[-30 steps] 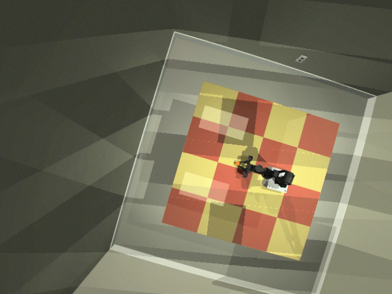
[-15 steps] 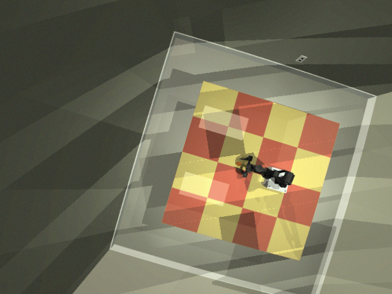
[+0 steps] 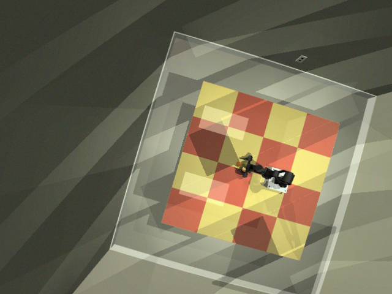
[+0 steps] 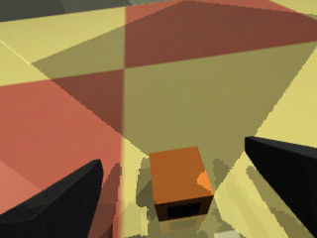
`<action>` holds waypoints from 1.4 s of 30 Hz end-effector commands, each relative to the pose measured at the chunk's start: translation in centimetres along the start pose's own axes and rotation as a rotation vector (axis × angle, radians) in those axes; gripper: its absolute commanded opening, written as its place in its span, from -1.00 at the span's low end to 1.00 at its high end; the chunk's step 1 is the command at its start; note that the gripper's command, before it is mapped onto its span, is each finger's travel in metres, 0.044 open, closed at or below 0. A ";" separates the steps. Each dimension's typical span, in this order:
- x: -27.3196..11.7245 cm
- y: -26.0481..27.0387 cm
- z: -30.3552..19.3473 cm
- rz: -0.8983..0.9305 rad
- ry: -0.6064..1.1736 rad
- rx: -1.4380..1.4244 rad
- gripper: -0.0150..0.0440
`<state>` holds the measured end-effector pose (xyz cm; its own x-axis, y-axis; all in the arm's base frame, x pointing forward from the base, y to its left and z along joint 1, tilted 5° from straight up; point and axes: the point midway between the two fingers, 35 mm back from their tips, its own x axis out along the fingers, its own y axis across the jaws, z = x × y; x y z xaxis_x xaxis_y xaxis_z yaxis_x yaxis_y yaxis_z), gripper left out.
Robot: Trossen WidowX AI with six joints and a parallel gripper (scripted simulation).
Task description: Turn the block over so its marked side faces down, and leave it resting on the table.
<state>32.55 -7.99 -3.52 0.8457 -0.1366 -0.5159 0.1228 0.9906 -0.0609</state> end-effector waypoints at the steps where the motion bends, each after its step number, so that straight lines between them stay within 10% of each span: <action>1: 0.0 0.1 0.0 0.005 -0.001 -0.002 1.00; 16: 0.0 0.1 0.0 0.005 0.004 -0.003 1.00; 32: -4.3 0.1 5.1 0.006 0.514 -0.004 1.00; 42: -5.0 0.0 5.3 0.004 0.537 -0.004 1.00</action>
<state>31.44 -7.31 1.95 0.4874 -0.0985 -0.8676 0.1084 0.9928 -0.0518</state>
